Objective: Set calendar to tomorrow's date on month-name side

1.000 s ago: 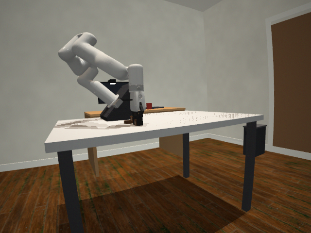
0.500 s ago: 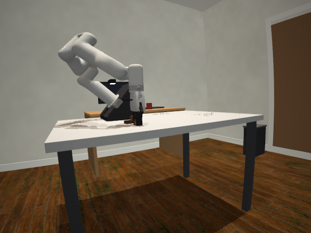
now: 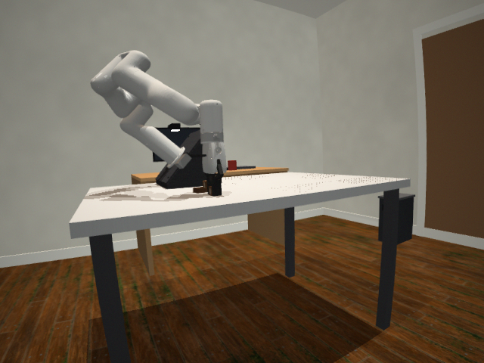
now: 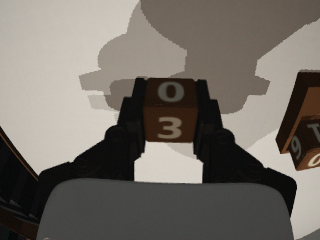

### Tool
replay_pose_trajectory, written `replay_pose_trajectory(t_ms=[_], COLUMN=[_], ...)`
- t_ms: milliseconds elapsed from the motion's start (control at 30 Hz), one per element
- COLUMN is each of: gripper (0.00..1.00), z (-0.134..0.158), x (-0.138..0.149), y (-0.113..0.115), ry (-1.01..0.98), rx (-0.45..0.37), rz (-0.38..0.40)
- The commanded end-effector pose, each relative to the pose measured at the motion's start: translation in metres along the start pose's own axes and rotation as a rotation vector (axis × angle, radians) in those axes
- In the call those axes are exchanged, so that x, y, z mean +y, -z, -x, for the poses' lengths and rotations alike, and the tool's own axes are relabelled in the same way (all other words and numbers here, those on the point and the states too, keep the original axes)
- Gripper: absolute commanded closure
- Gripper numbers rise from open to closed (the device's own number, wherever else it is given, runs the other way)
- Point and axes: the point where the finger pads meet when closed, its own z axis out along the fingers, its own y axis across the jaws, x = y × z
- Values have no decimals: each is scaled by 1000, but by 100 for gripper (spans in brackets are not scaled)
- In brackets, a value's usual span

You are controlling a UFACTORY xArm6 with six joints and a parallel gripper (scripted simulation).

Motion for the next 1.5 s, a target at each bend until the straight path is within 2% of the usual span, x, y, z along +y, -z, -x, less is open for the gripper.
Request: replay_pose_trajectory(t_ms=[0, 200, 400, 700, 833, 1300, 1467], gripper=[73, 73, 73, 73, 73, 73, 73], z=[0, 0, 0, 0, 0, 0, 0], x=[-1, -1, -1, -1, -1, -1, -1], y=[1, 3, 16, 79, 98, 101, 101], ry=[-1, -1, -1, -1, -1, -4, -92], rx=[-1, -1, -1, -1, -1, -1, -1], rz=[-3, -3, -3, -3, -3, -3, -3])
